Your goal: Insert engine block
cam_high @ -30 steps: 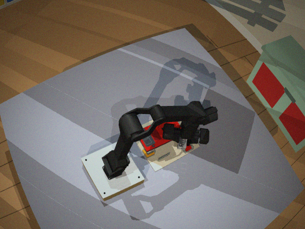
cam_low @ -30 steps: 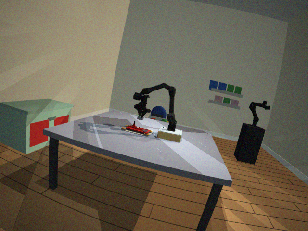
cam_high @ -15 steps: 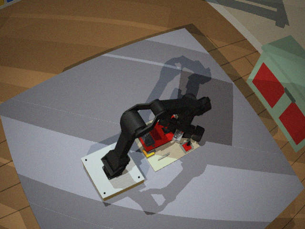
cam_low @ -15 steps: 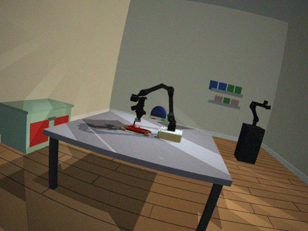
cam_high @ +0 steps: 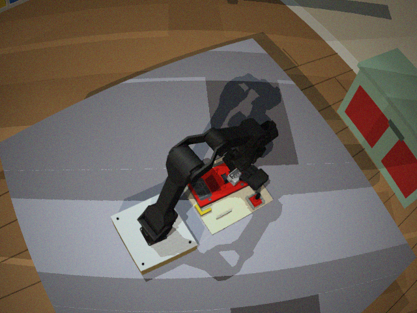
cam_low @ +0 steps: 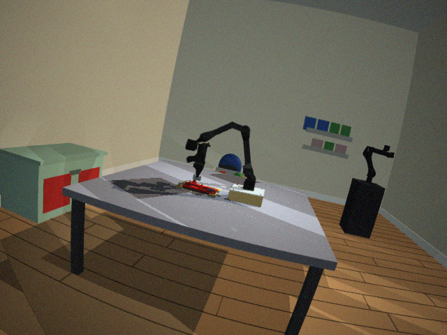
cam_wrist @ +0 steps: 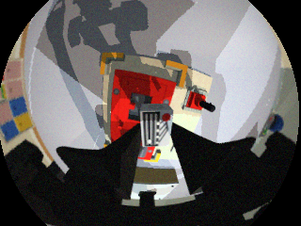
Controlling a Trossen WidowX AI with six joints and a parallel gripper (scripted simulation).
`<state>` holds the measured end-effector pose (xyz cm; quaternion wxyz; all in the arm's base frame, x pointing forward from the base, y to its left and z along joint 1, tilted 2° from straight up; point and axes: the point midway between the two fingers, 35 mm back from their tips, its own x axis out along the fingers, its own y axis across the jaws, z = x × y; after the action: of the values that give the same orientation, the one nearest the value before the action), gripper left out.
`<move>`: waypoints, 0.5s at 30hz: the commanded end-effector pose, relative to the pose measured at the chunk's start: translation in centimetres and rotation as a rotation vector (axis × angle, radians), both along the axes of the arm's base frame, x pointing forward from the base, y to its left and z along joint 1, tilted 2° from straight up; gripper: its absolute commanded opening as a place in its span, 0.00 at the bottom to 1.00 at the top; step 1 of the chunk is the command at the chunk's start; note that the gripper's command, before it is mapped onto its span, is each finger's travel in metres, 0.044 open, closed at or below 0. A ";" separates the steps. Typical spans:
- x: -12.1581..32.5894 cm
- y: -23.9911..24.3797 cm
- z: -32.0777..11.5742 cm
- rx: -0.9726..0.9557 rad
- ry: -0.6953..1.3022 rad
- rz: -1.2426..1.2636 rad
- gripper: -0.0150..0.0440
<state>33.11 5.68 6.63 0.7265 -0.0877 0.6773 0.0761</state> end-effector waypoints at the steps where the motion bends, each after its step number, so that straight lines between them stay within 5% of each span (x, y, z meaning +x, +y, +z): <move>1: 0.1 1.1 -0.6 0.003 0.001 -0.101 0.25; 8: 0.2 2.8 -1.2 0.014 0.001 -0.243 0.25; 15: 0.2 2.6 -1.1 0.017 0.001 -0.292 0.52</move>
<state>33.26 8.35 5.55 0.7298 0.0099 0.6835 -0.0139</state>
